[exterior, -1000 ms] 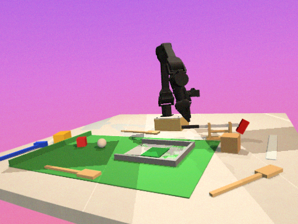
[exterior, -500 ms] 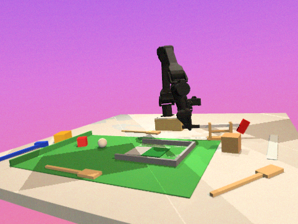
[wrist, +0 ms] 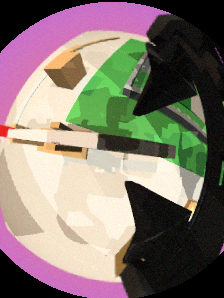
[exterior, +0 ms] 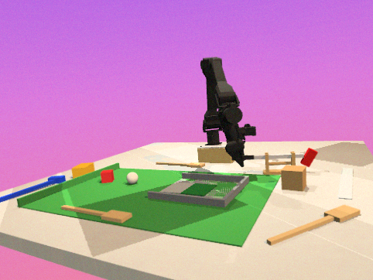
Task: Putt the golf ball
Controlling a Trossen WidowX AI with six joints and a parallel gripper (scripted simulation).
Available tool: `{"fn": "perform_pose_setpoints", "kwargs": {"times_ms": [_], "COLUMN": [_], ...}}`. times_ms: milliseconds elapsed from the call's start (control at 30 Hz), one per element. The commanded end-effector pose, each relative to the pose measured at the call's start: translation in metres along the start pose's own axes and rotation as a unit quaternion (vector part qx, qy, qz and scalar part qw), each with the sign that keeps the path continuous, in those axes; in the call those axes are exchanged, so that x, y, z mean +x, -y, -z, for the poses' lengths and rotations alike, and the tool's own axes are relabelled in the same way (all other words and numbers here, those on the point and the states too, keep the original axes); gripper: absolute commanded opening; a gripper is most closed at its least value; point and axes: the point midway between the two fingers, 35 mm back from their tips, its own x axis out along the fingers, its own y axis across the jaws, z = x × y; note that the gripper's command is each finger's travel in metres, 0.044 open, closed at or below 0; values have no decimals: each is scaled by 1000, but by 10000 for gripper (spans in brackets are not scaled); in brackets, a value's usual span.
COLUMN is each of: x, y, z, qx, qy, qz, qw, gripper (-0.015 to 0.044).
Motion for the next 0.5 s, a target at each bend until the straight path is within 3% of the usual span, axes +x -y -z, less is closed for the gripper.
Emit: {"fn": "perform_pose_setpoints", "kwargs": {"times_ms": [0, 167, 467], "x": [8, 10, 7], "y": [-2, -3, -1], "z": [4, 5, 2], "qx": [-1, -1, 0], "qy": [-4, -4, -1], "qz": [-3, -3, -1], "qw": [1000, 1000, 1000], "gripper": [440, 440, 204]}}
